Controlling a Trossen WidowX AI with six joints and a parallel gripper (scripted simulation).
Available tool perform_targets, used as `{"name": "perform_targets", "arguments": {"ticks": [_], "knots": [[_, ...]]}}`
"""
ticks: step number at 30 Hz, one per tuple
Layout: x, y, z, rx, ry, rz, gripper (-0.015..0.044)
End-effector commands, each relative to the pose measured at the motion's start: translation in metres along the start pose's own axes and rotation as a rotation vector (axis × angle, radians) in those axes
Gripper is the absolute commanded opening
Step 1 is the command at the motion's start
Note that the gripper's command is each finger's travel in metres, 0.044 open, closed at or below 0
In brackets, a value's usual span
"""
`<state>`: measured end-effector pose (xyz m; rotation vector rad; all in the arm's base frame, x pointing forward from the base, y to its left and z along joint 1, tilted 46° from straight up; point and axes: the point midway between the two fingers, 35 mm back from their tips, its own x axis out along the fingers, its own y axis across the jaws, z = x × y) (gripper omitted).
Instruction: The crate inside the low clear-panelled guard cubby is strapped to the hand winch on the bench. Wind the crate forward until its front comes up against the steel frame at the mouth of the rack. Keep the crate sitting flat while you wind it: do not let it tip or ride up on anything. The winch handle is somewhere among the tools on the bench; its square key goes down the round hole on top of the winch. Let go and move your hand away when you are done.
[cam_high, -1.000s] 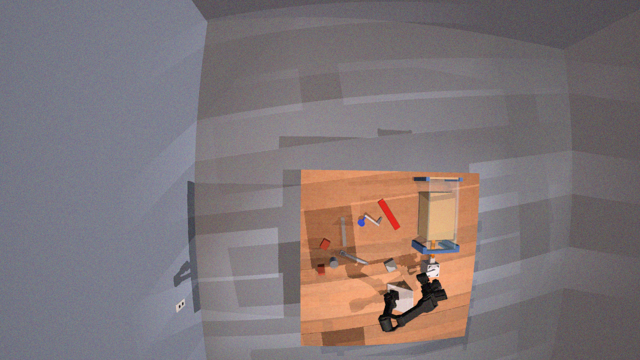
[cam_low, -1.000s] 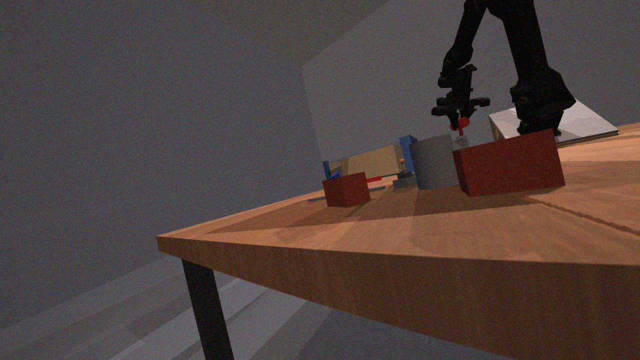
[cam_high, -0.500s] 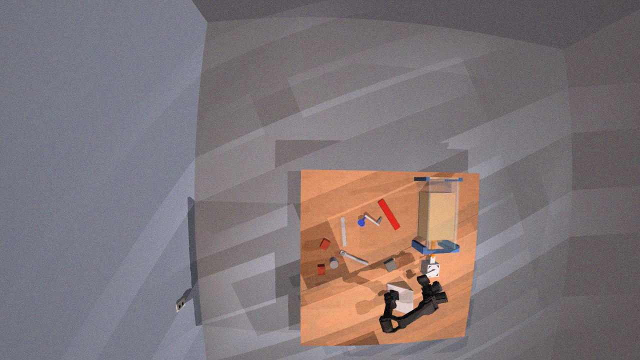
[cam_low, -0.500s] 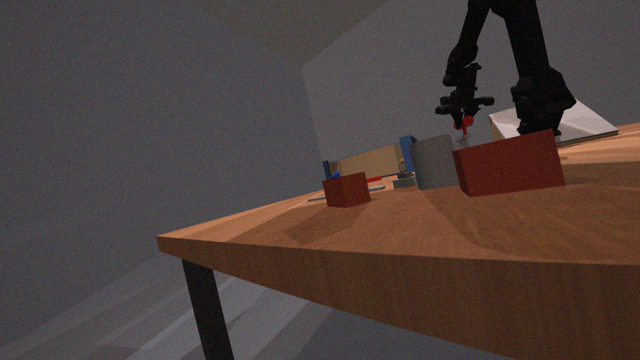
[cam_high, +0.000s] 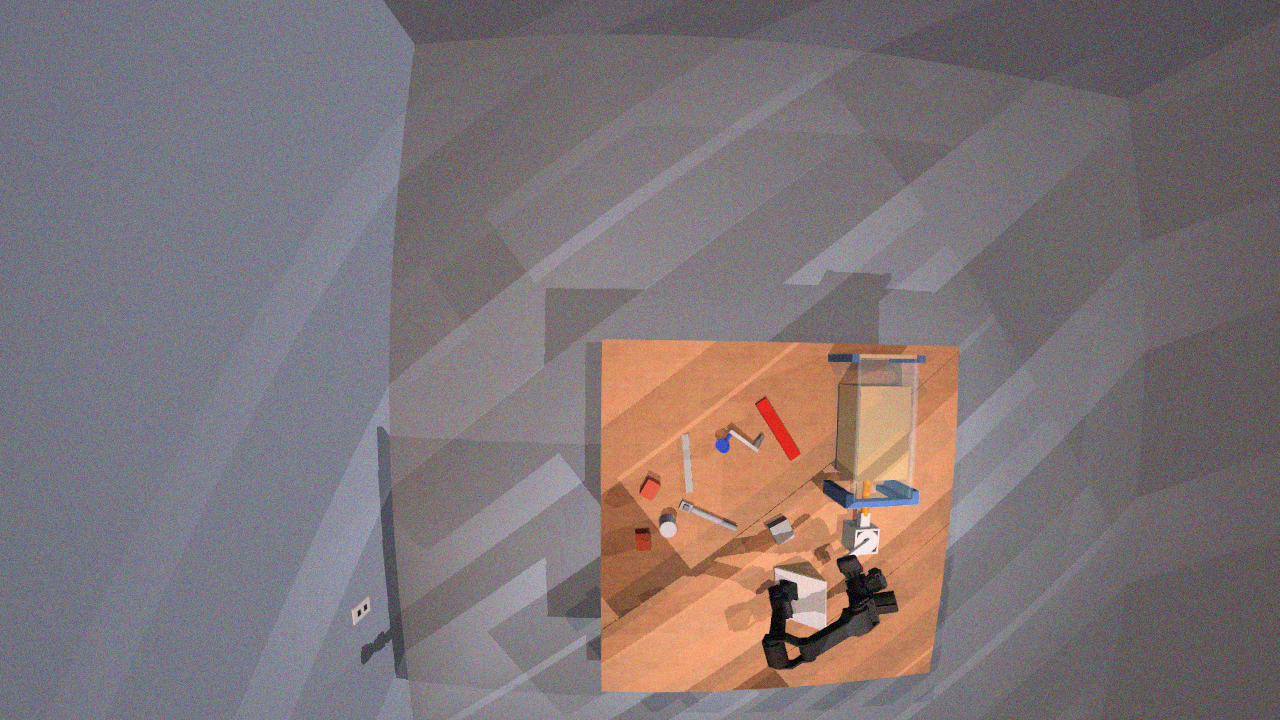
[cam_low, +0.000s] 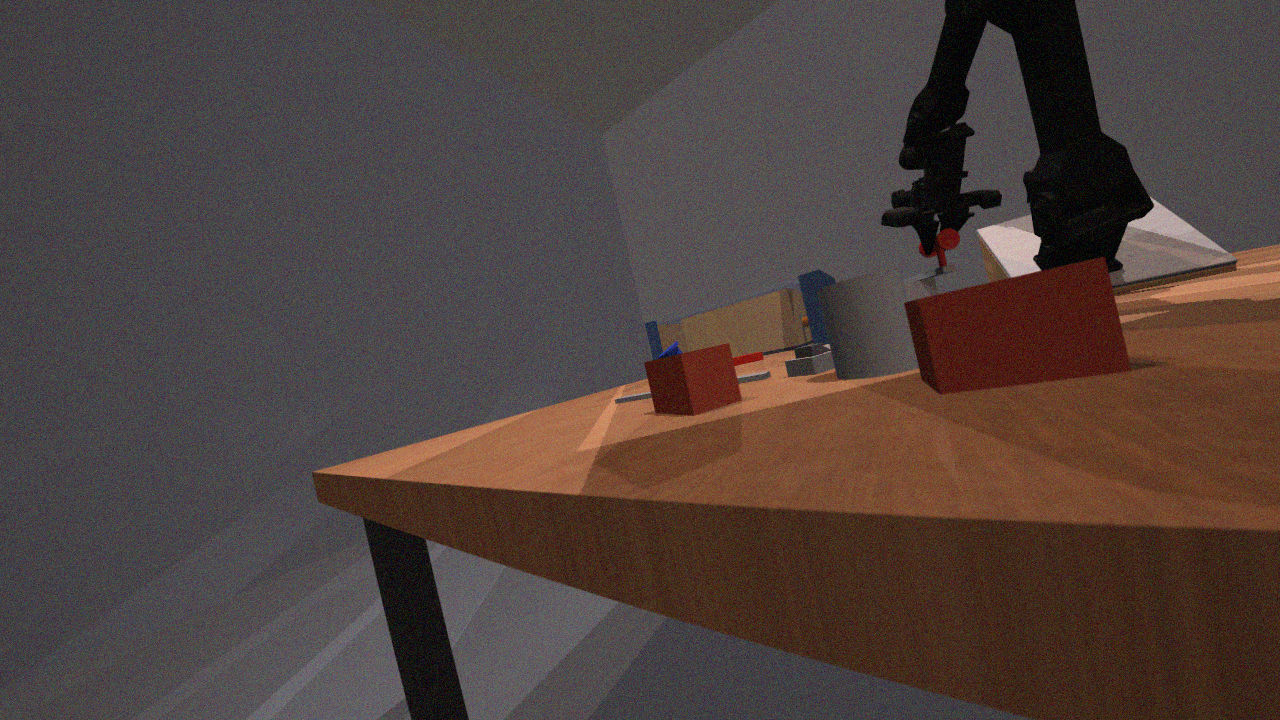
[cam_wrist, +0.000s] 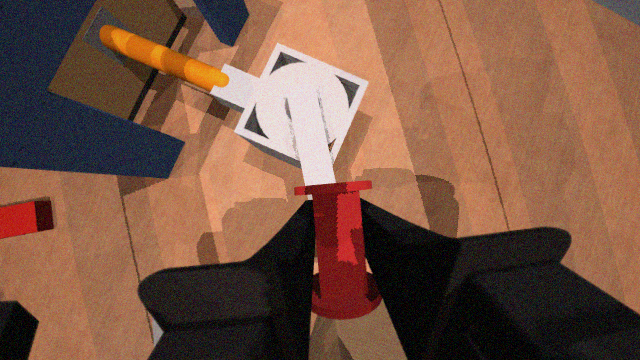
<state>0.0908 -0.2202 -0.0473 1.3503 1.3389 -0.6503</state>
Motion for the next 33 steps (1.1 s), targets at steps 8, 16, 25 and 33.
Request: {"name": "perform_targets", "arguments": {"ticks": [8,16,25,33], "knots": [[0.004,-0.021,0.003,0.006,0.007,-0.031,0.0000],[0.005,-0.030,0.007,0.006,0.007,-0.032,0.0000],[0.007,-0.039,0.012,0.006,0.006,-0.032,0.0000],[0.009,-0.047,0.017,0.006,0.006,-0.033,0.0000]]}}
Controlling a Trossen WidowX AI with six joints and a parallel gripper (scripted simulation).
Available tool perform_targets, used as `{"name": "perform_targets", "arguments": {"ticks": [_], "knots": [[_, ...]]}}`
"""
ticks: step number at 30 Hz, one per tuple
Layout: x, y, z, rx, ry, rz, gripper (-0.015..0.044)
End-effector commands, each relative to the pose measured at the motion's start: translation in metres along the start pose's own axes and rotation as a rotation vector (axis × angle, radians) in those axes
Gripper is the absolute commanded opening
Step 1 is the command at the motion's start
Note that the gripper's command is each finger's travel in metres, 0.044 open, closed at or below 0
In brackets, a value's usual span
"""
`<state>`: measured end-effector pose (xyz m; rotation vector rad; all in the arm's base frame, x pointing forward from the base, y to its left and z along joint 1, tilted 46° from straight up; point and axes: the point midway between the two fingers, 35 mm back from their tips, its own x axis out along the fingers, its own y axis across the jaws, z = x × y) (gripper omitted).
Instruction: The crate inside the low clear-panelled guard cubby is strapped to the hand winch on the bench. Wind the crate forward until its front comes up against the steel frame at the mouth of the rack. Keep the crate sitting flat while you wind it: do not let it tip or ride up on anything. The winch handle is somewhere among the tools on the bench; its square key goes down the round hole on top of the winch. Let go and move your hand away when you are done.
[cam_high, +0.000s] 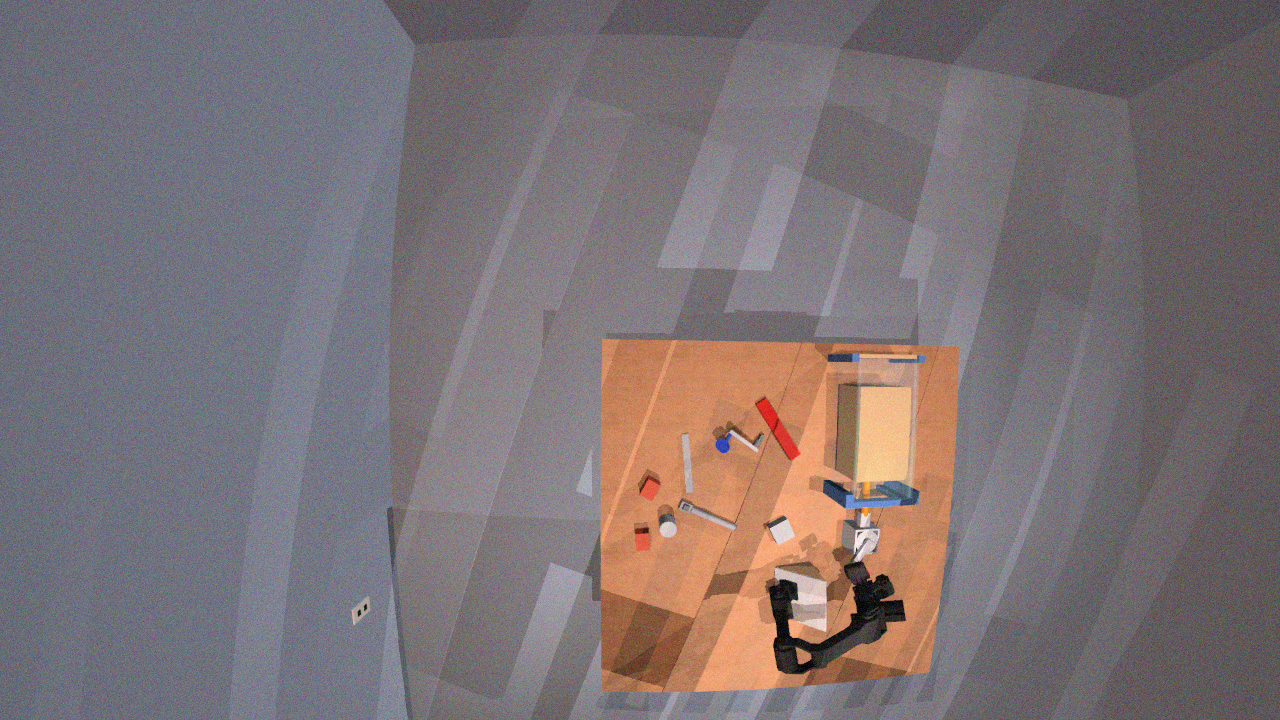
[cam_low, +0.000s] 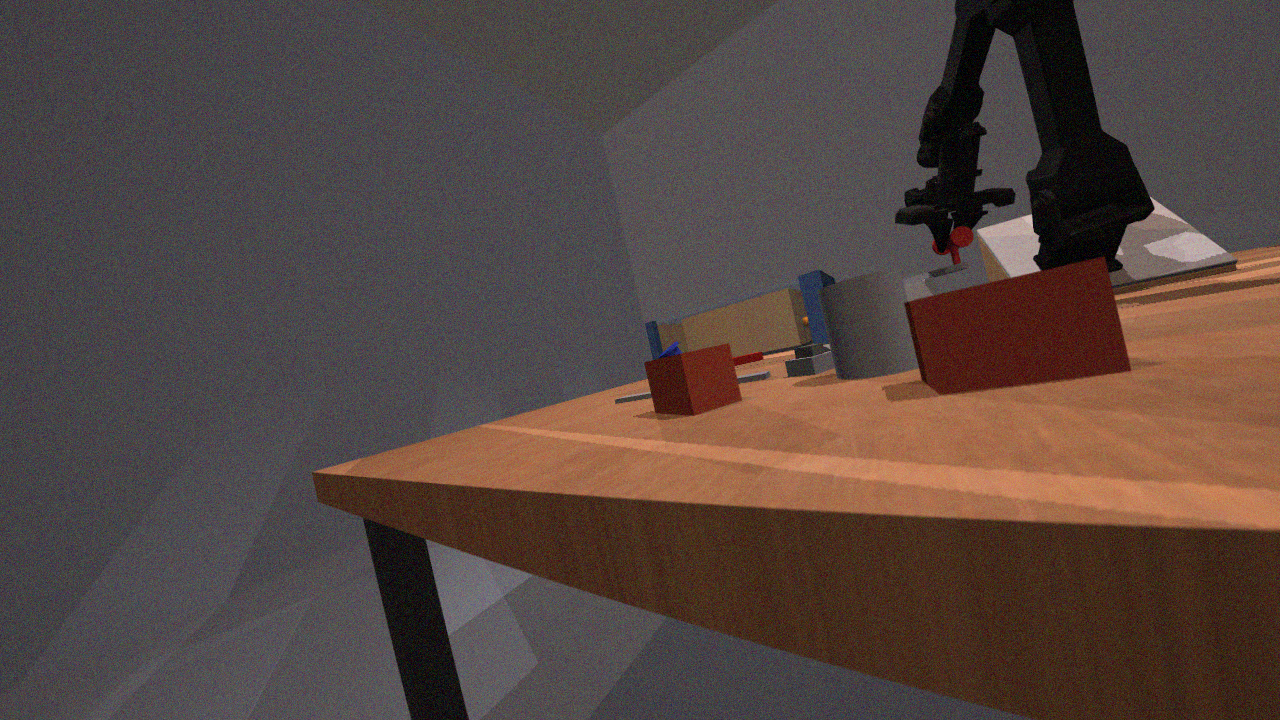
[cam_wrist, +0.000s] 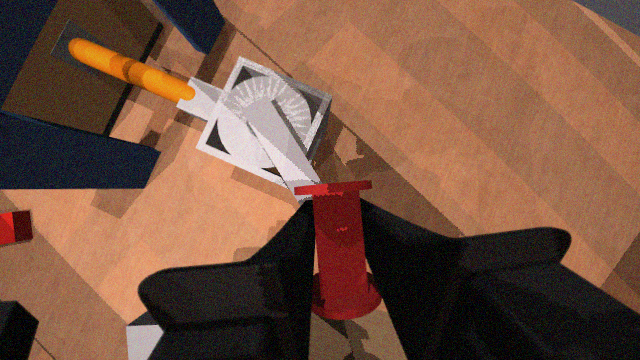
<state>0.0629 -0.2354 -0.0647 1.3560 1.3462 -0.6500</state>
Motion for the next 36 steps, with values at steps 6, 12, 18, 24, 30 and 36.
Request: {"name": "perform_targets", "arguments": {"ticks": [6,12,18,24,30,36], "knots": [[0.006,-0.018,0.010,0.002,-0.003,-0.031,0.0000],[0.008,-0.023,0.015,0.002,-0.003,-0.032,0.0000],[0.010,-0.028,0.020,0.002,-0.004,-0.032,0.0000],[0.012,-0.032,0.025,0.002,-0.004,-0.032,0.0000],[0.014,-0.036,0.030,0.002,-0.005,-0.033,0.0000],[0.017,-0.040,0.036,0.002,-0.005,-0.033,0.0000]]}}
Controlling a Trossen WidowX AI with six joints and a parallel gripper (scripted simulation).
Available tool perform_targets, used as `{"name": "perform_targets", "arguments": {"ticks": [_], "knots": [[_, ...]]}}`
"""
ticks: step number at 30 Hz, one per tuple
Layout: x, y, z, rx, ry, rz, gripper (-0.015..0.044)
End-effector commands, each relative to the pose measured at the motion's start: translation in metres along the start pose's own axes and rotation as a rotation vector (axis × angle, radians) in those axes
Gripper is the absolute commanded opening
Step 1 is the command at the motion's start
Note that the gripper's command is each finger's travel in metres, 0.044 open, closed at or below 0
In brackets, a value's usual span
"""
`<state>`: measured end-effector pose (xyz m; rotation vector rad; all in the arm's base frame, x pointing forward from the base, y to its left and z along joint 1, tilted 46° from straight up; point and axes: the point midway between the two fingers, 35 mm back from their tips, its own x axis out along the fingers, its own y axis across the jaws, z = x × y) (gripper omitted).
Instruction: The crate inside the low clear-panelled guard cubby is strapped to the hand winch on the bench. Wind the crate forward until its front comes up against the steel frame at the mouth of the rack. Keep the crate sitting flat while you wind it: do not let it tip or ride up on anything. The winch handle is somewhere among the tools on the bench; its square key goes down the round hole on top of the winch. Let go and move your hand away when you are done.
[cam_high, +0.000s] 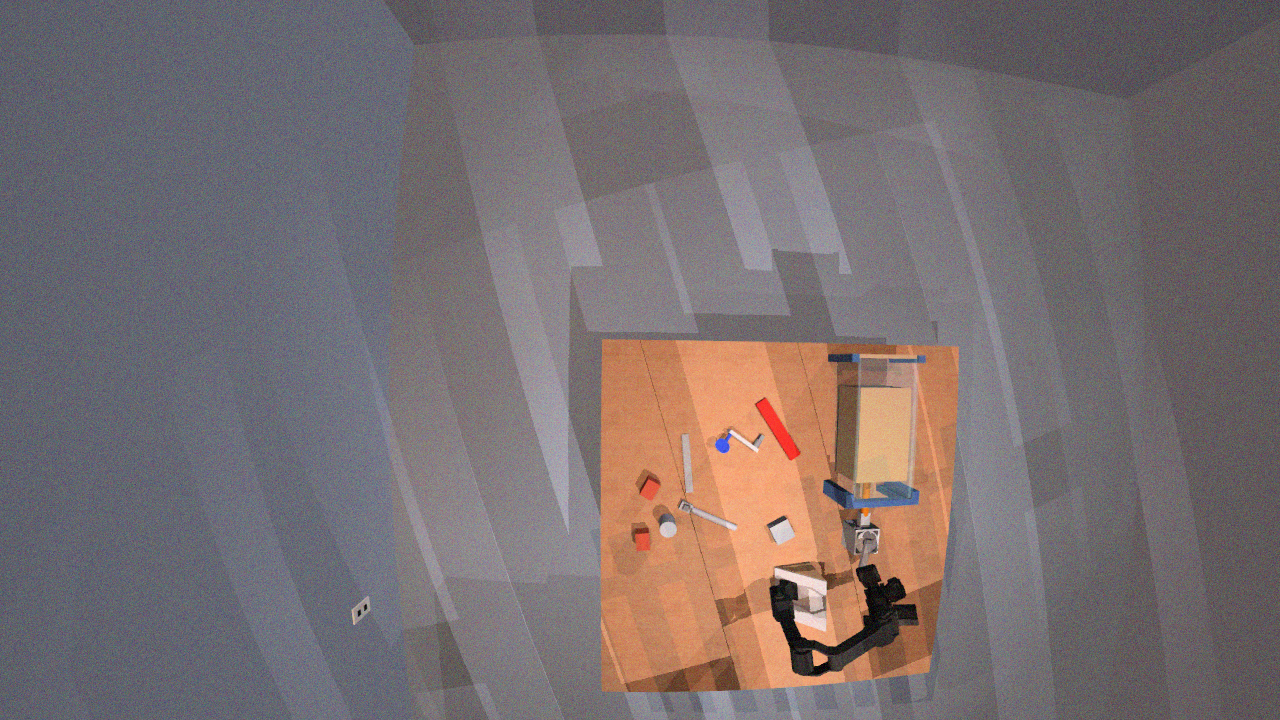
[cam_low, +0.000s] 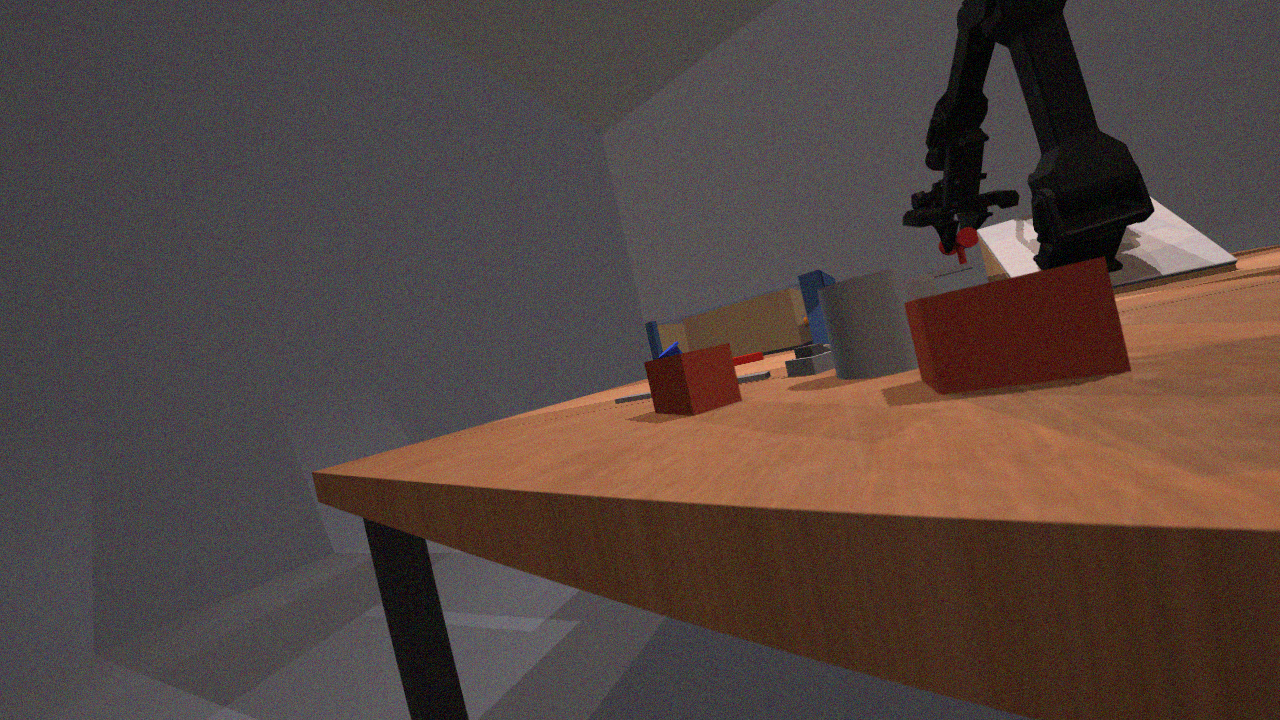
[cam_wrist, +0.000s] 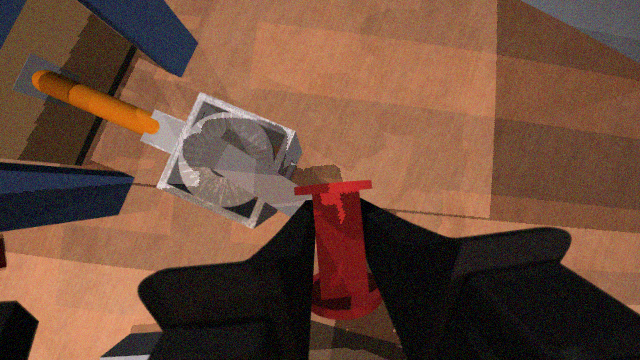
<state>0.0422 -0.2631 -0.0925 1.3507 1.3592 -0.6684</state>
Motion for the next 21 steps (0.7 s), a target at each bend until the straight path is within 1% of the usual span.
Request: {"name": "perform_targets", "arguments": {"ticks": [1,13,21], "knots": [[0.006,-0.007,0.009,-0.006,-0.005,-0.014,0.0000],[0.011,-0.012,0.021,-0.006,-0.006,-0.014,0.0000],[0.021,-0.017,0.044,-0.006,-0.009,-0.015,0.0000]]}}
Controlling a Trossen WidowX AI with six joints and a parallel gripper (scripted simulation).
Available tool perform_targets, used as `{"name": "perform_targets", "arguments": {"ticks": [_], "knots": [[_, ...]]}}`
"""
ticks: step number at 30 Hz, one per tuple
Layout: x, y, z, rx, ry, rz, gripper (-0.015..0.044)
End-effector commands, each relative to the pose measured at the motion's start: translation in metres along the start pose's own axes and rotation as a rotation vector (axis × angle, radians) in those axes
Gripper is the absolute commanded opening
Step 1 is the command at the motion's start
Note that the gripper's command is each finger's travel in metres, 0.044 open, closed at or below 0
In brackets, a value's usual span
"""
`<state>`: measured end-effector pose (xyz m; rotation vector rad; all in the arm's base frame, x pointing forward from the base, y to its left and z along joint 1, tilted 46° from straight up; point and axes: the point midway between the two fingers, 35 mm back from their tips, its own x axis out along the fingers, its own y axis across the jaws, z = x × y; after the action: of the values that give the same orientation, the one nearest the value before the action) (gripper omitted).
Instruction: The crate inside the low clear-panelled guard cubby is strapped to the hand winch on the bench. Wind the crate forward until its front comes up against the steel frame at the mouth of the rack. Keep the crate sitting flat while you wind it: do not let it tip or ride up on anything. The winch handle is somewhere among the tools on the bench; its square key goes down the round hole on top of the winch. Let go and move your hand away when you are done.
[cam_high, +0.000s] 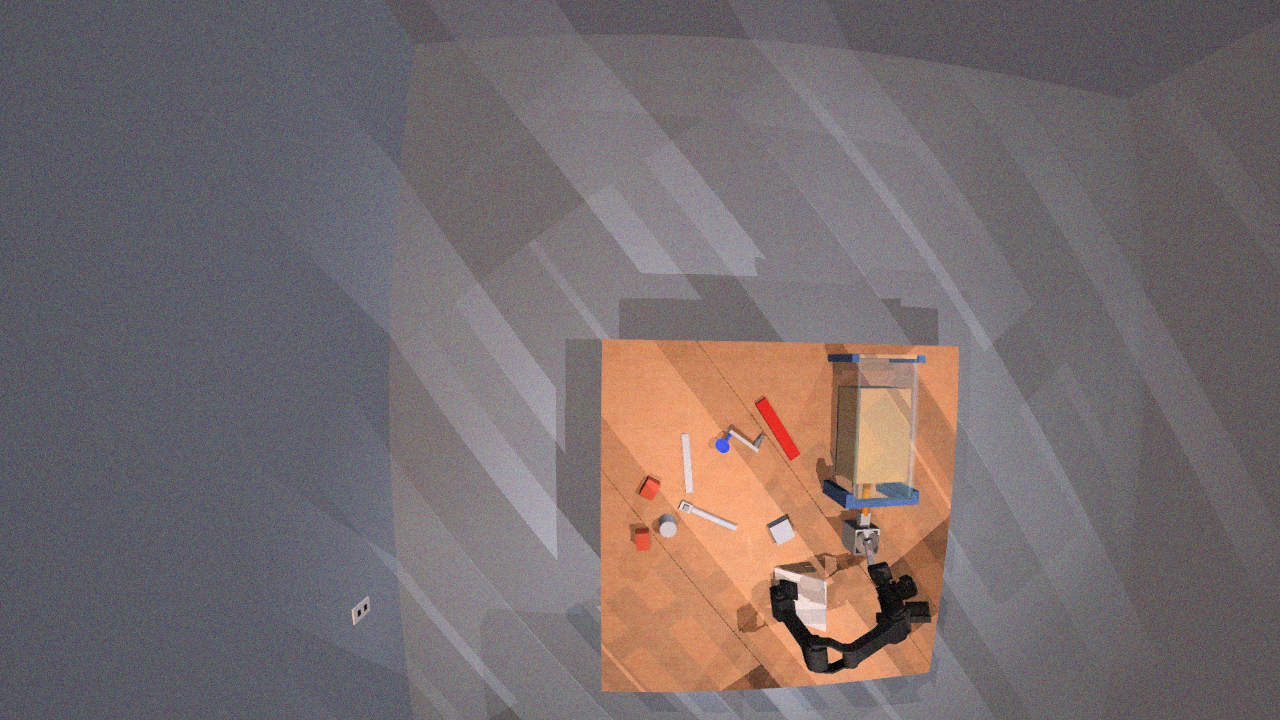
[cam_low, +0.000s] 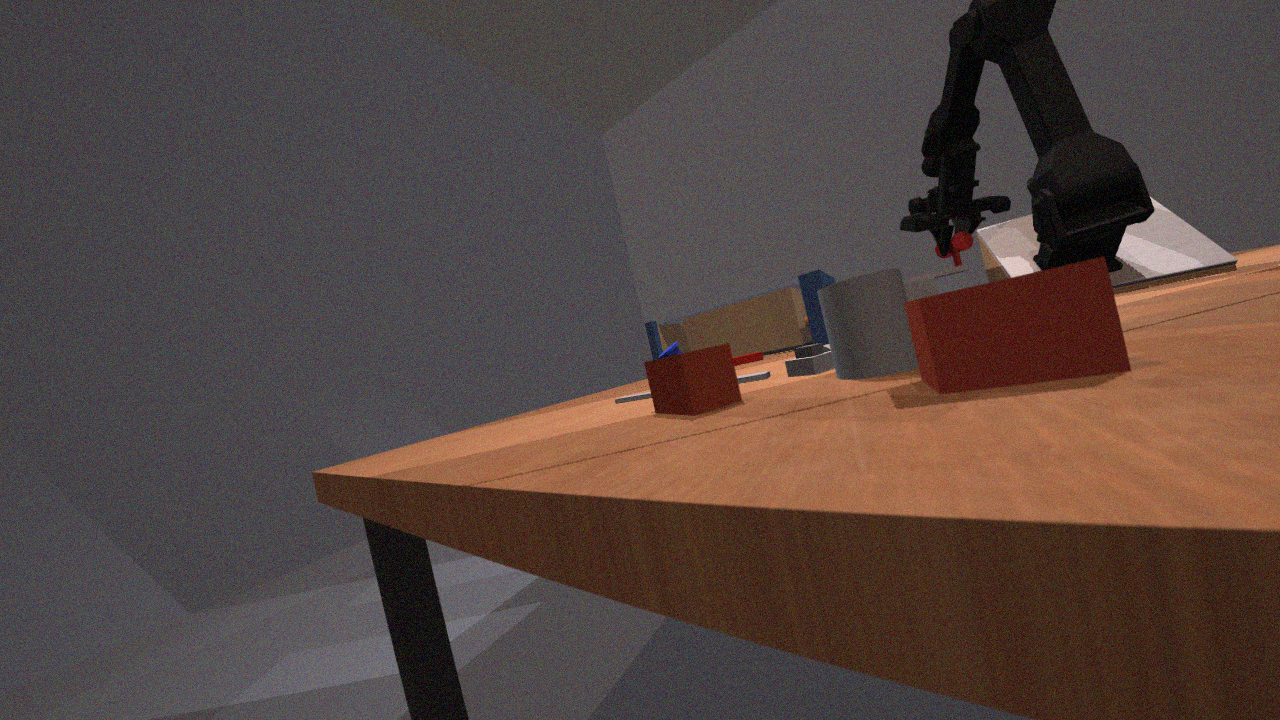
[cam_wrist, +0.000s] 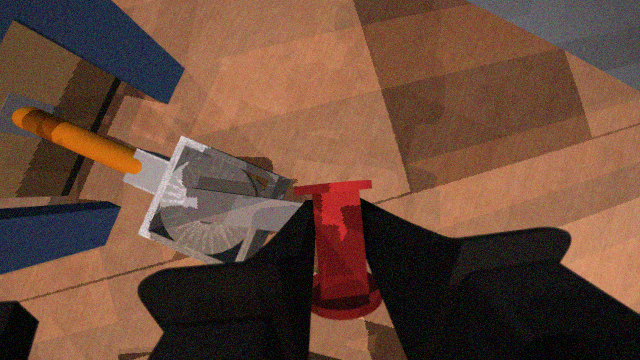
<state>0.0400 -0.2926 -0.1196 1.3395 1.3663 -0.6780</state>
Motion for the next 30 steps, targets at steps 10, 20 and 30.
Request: {"name": "perform_targets", "arguments": {"ticks": [10,20,30], "knots": [[0.012,-0.001,0.021,-0.005,-0.006,-0.001,0.0000],[0.016,0.000,0.032,-0.005,-0.007,-0.001,0.0000],[0.021,0.003,0.042,-0.005,-0.008,-0.001,0.0000]]}}
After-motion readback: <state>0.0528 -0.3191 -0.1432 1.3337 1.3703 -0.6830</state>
